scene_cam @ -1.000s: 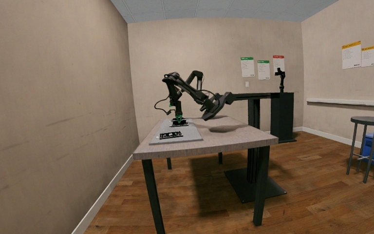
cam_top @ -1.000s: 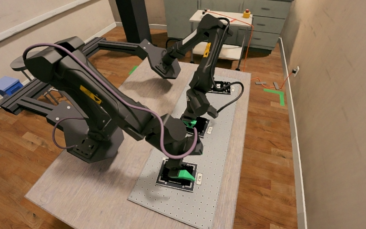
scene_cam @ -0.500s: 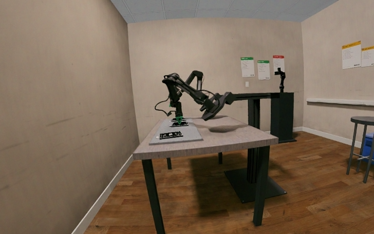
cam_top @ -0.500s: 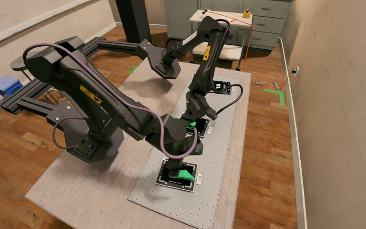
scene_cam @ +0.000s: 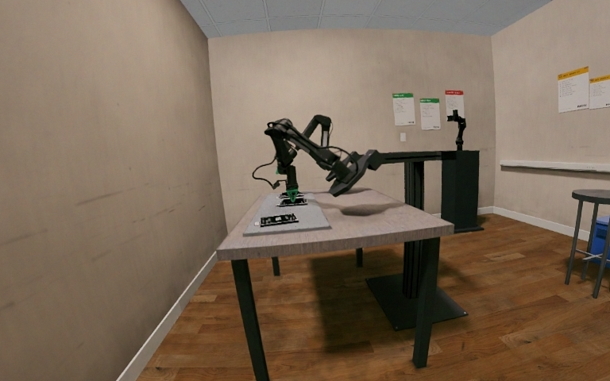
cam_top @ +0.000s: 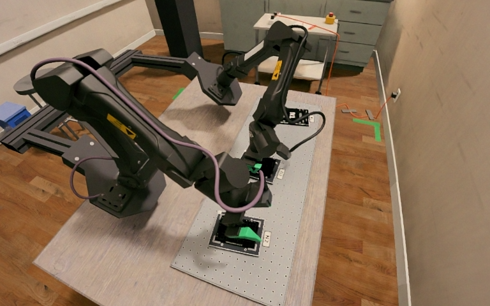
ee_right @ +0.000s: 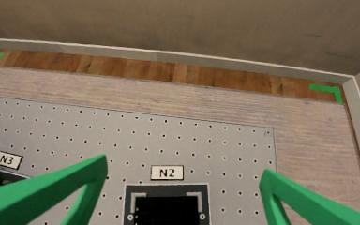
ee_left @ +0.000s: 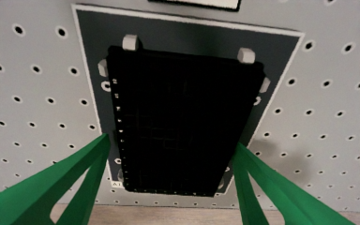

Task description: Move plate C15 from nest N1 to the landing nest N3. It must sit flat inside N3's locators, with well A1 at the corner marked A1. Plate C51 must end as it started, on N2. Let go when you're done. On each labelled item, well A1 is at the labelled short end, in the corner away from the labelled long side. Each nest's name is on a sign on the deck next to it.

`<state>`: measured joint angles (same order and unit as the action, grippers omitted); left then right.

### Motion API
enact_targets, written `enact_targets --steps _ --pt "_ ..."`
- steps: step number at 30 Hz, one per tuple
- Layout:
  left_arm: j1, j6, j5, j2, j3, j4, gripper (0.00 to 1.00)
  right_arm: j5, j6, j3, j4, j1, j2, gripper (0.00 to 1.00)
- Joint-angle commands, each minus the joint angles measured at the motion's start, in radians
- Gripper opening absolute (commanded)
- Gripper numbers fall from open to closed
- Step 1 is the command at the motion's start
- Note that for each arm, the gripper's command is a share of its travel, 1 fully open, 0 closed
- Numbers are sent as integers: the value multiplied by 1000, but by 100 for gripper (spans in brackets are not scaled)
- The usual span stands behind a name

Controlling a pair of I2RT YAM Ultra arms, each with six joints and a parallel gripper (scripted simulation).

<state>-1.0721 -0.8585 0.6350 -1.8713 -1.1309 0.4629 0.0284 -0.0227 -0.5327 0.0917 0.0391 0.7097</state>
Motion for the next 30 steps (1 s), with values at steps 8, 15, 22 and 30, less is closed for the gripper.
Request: enact_targets --steps 8,15,22,30 --pt "-34 -17 19 86 -23 54 100 5 1 -5 2 3 -17 100" --pt "-53 -38 26 86 -39 91 100 5 1 -5 2 3 -17 100" --pt "-128 -121 50 151 -94 247 100 5 1 -5 2 3 -17 100" --pt "-123 -130 39 111 -75 266 100 5 1 -5 2 3 -17 100"
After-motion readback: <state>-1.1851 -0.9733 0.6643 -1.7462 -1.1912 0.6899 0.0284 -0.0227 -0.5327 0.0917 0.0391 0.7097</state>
